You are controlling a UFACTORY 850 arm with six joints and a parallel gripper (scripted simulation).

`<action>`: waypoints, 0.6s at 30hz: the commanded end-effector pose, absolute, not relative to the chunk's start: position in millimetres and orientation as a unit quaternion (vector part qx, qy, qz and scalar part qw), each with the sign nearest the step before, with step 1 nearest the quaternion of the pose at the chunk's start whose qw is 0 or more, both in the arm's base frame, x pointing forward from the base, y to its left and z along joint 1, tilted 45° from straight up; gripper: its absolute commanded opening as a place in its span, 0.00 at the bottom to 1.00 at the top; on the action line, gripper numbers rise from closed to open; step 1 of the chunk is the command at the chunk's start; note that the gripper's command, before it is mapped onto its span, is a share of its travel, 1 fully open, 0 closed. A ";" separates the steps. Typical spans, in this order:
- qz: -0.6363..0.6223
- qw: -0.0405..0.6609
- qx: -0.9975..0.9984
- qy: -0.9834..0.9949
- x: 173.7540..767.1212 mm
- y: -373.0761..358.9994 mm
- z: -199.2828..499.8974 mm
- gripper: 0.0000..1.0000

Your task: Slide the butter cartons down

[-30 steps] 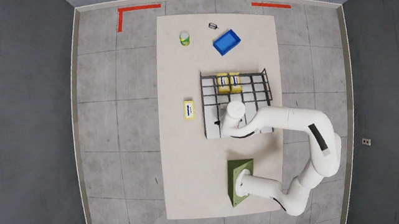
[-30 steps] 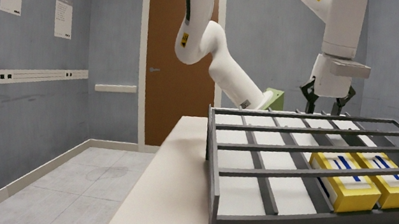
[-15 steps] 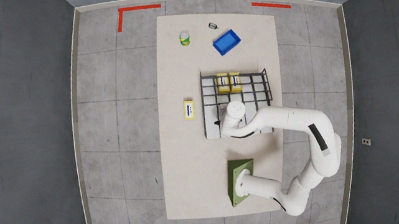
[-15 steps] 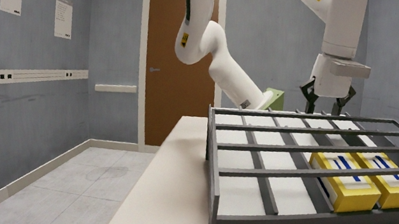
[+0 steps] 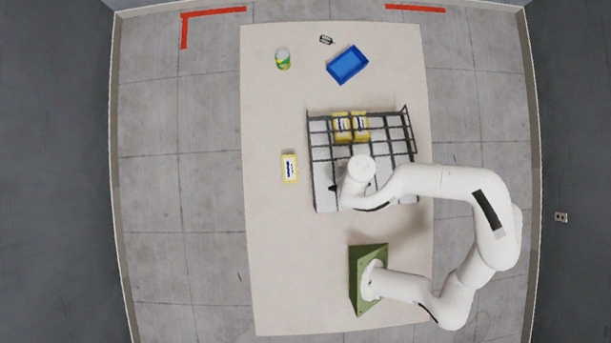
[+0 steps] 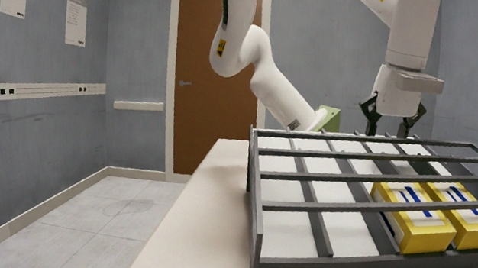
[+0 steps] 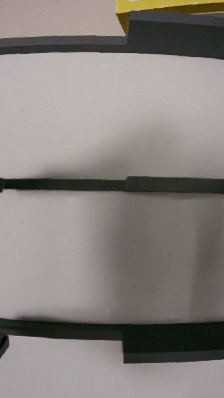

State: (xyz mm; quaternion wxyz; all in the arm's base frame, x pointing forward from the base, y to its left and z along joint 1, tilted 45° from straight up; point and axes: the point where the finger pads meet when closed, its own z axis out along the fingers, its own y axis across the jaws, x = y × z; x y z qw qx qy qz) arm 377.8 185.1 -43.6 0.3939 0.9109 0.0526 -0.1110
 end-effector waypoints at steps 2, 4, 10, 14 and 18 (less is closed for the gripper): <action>-0.110 0.393 0.911 0.053 378.3 186.0 -43.3 0.87; -0.110 0.393 0.911 0.053 378.3 186.0 -43.3 0.87; -0.110 0.393 0.911 0.053 378.3 186.0 -43.3 0.87; -0.110 0.393 0.911 0.053 378.3 186.0 -43.3 0.87; -0.110 0.393 0.911 0.053 378.3 186.0 -43.3 0.89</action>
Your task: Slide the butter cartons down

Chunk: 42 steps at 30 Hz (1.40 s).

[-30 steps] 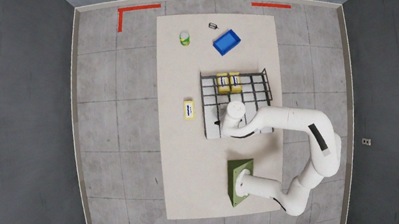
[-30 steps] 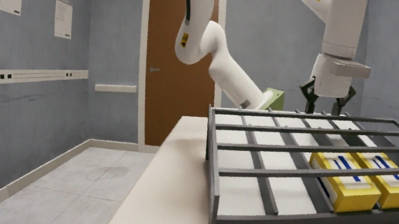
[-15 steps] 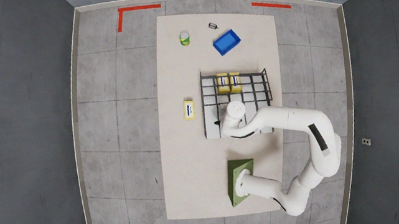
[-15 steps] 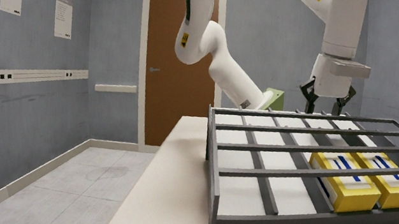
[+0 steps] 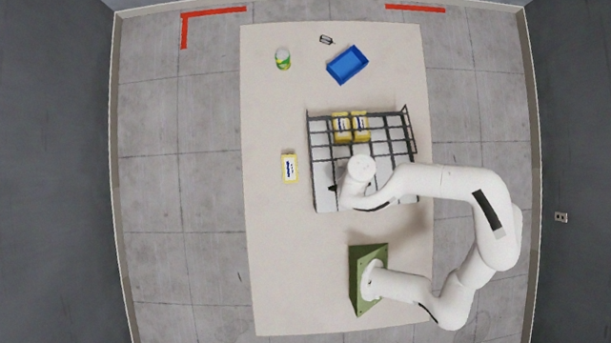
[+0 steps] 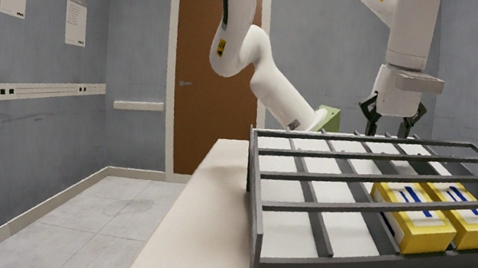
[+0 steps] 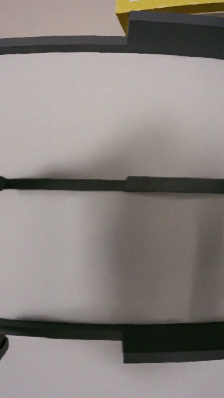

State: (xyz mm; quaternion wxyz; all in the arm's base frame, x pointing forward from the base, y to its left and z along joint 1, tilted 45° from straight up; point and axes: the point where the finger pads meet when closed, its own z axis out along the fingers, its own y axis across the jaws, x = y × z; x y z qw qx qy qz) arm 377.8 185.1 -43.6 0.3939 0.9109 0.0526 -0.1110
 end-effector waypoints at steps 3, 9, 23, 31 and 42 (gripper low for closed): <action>-0.110 0.393 0.911 0.053 378.3 186.0 -43.3 0.89; -0.110 0.393 0.911 0.053 378.3 186.0 -43.3 0.89; -0.110 0.393 0.911 0.053 378.3 186.0 -43.3 0.90; -0.110 0.393 0.911 0.053 378.3 186.0 -43.3 0.90; -0.110 0.393 0.911 0.053 378.3 186.0 -43.3 0.92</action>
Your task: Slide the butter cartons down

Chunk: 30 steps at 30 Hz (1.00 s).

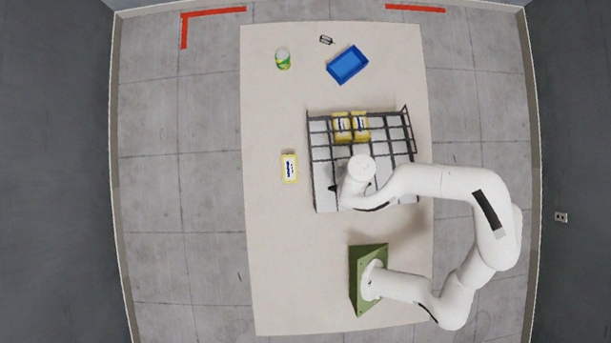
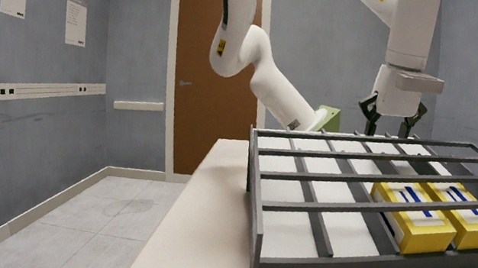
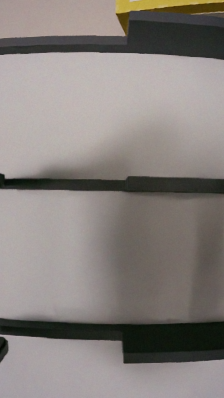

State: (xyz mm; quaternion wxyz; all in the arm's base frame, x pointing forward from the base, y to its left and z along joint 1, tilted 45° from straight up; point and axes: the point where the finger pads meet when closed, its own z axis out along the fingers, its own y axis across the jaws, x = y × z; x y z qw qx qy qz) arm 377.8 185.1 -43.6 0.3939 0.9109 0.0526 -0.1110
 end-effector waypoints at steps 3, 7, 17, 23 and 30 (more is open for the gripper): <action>-0.110 0.393 0.911 0.053 378.3 186.0 -43.3 0.92; -0.110 0.393 0.911 0.053 378.3 186.0 -43.3 0.92; -0.110 0.393 0.911 0.053 378.3 186.0 -43.3 1.00; -0.110 0.393 0.911 0.053 378.3 186.0 -43.3 1.00; -0.110 0.393 0.911 0.053 378.3 186.0 -43.3 1.00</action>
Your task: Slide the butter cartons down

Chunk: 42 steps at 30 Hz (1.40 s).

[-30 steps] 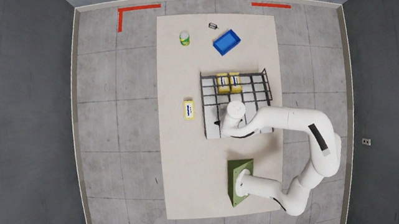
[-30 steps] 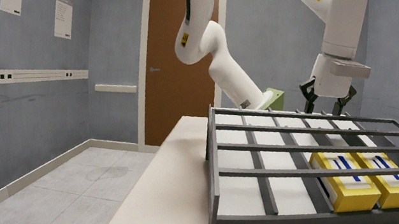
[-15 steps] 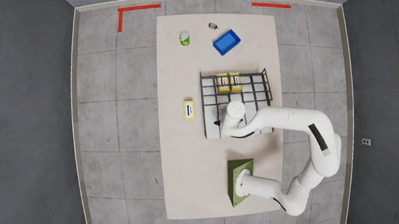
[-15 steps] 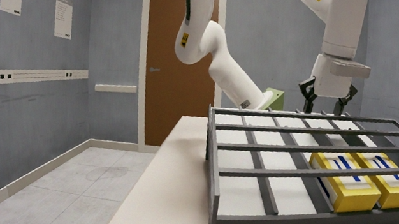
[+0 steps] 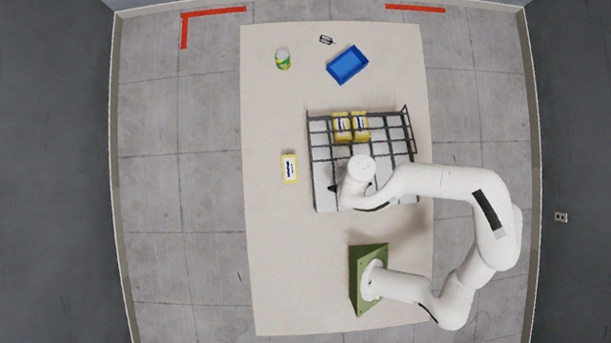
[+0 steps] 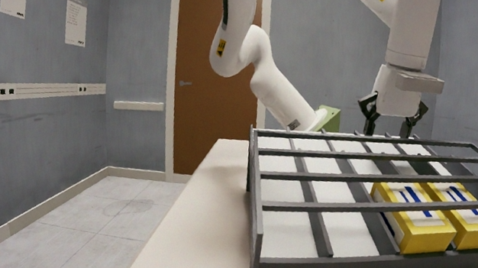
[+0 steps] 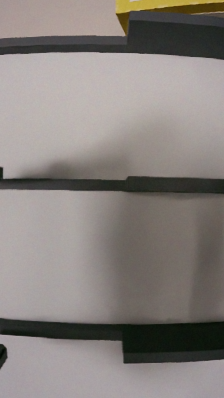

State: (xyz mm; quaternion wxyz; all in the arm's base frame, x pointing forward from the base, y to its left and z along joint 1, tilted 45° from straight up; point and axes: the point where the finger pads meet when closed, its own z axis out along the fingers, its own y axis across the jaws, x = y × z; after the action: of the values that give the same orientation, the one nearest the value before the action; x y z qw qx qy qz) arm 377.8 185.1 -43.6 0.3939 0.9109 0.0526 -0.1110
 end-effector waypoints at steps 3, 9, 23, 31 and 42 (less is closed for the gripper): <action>-0.110 0.393 0.911 0.053 378.3 186.0 -43.3 1.00; -0.110 0.393 0.911 0.053 378.3 186.0 -43.3 1.00; -0.110 0.393 0.911 0.053 378.3 186.0 -43.3 1.00; -0.110 0.393 0.911 0.053 382.0 206.0 -25.6 1.00; -0.110 0.393 0.911 0.053 382.0 206.0 -25.6 1.00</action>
State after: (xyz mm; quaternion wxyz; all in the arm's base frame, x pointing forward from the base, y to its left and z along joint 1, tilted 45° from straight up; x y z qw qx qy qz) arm 381.4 204.9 -26.2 0.3941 0.9108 0.0526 -0.1111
